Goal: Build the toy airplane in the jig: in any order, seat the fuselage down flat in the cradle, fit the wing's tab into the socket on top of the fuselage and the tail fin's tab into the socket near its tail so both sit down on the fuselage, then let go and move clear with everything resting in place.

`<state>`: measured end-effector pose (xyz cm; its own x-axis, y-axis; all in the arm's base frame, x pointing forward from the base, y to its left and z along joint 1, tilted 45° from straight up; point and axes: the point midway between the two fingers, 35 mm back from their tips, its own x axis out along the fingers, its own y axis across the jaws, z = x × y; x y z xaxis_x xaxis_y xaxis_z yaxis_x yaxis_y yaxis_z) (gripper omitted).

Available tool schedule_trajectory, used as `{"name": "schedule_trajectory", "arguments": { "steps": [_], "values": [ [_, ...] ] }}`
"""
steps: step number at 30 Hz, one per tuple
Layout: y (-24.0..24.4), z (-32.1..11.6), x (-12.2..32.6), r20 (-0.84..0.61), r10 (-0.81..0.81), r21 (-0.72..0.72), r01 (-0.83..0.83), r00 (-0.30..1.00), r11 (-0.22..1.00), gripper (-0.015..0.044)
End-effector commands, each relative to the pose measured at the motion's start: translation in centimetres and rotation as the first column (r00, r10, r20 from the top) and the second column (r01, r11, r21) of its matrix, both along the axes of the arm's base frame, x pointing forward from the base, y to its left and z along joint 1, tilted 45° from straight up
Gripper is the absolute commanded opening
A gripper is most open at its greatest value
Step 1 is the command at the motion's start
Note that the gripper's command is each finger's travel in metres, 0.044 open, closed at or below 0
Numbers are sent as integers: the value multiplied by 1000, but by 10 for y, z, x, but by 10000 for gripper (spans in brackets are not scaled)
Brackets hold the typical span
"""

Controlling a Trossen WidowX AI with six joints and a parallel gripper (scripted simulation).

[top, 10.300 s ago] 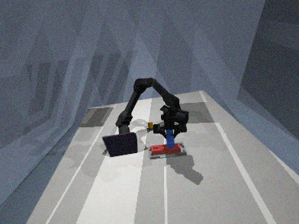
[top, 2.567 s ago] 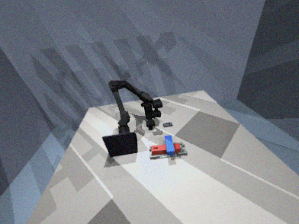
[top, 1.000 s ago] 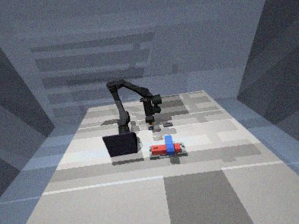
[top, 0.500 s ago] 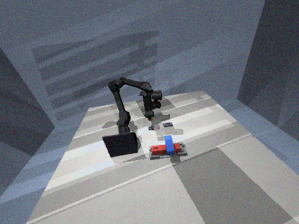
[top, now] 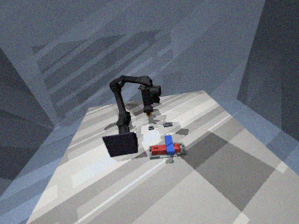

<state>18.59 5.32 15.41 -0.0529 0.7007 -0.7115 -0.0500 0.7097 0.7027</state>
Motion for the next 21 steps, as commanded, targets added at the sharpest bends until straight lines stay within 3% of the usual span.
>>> {"name": "schedule_trajectory", "arguments": {
  "steps": [1, 21],
  "values": [
    [-4, 2, 0, -1, 5, 1, -5, 1000, 1000, 0],
    [-39, -41, 25, -8, -16, -16, 16, 1000, 1000, 0]
  ]
}}
